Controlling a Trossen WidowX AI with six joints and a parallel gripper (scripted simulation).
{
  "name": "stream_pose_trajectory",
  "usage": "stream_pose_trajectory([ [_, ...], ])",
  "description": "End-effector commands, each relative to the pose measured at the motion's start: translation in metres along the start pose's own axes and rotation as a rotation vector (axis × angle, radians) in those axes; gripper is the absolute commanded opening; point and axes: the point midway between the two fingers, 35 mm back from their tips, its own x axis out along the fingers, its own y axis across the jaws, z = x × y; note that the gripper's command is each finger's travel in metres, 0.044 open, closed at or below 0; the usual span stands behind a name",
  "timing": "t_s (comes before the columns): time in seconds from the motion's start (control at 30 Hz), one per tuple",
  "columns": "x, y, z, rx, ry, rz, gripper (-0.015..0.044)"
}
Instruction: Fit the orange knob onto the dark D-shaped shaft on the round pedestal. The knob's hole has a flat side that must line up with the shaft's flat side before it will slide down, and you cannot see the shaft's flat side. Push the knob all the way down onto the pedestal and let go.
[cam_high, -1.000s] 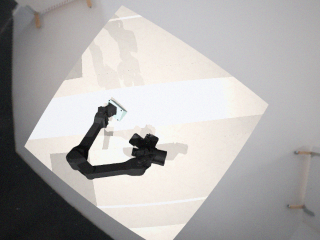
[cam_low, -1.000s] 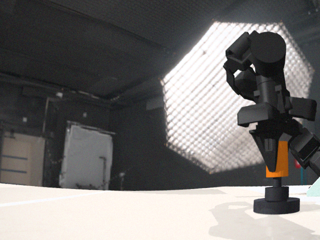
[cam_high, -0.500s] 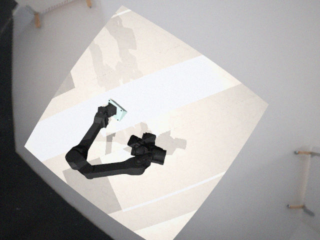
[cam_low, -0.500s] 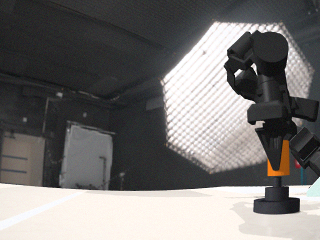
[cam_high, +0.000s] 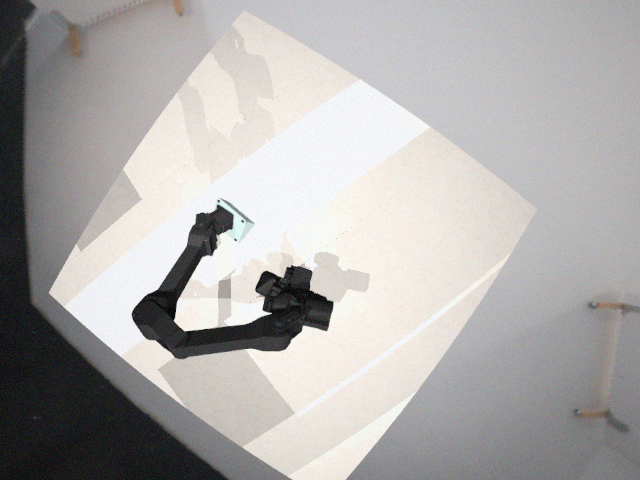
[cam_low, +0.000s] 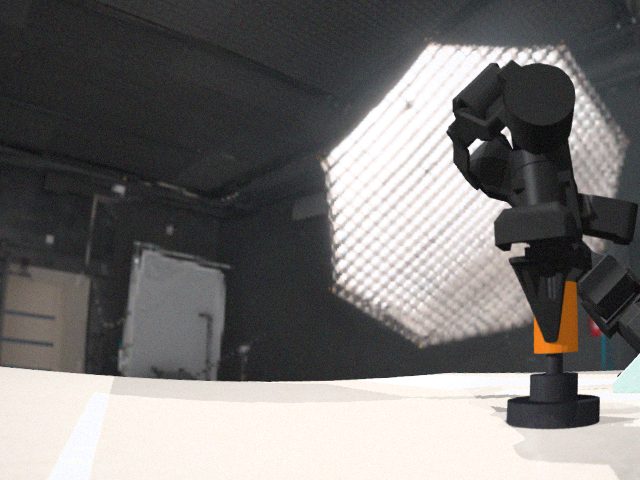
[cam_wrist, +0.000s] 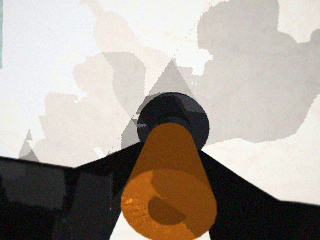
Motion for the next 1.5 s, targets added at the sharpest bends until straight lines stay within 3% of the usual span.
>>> stream_pose_trajectory([
  [0.0,-0.0026,-0.0029,-0.0006,-0.002,-0.002,-0.009,0.0],
  [0.63,-0.0031,0.0006,0.0005,-0.002,-0.002,-0.008,0.0],
  [0.9,-0.0024,0.0015,0.0019,-0.212,-0.001,-0.009,0.0],
  [1.47,0.0018,-0.0017,0.0002,-0.211,-0.001,-0.009,0.0],
])
